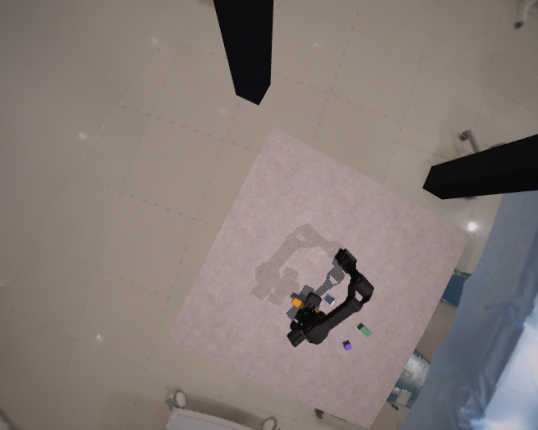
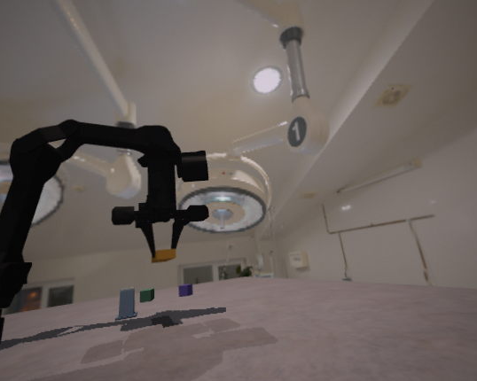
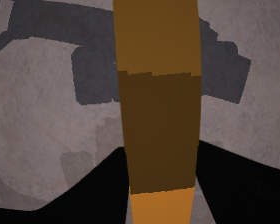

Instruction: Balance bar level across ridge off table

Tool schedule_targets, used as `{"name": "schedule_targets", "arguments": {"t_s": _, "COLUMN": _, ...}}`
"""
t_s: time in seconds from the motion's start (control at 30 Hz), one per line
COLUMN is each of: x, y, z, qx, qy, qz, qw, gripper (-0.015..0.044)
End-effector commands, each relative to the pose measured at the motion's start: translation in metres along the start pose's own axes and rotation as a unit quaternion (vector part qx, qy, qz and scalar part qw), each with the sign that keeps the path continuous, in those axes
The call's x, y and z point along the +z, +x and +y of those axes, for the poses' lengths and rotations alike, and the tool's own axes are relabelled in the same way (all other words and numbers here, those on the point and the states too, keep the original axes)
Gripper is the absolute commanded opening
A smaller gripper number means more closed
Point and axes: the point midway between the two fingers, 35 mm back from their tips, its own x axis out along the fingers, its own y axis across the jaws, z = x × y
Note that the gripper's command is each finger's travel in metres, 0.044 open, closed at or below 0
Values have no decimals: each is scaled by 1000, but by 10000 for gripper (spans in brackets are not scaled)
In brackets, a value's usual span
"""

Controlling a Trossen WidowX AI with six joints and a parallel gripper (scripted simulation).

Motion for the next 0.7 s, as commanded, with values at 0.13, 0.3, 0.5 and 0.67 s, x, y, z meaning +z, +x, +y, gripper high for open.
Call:
{"name": "schedule_targets", "arguments": {"t_s": 0.13, "x": 29, "y": -2, "z": 9, "qx": -1, "qy": 7, "qz": 0, "qw": 1000, "gripper": 0}}
{"name": "schedule_targets", "arguments": {"t_s": 0.3, "x": 48, "y": -2, "z": 16, "qx": -1, "qy": 11, "qz": -1, "qw": 1000, "gripper": 0}}
{"name": "schedule_targets", "arguments": {"t_s": 0.5, "x": 69, "y": -2, "z": 27, "qx": 0, "qy": 17, "qz": -2, "qw": 1000, "gripper": 0}}
{"name": "schedule_targets", "arguments": {"t_s": 0.67, "x": 86, "y": -1, "z": 37, "qx": 0, "qy": 21, "qz": -3, "qw": 1000, "gripper": 0}}
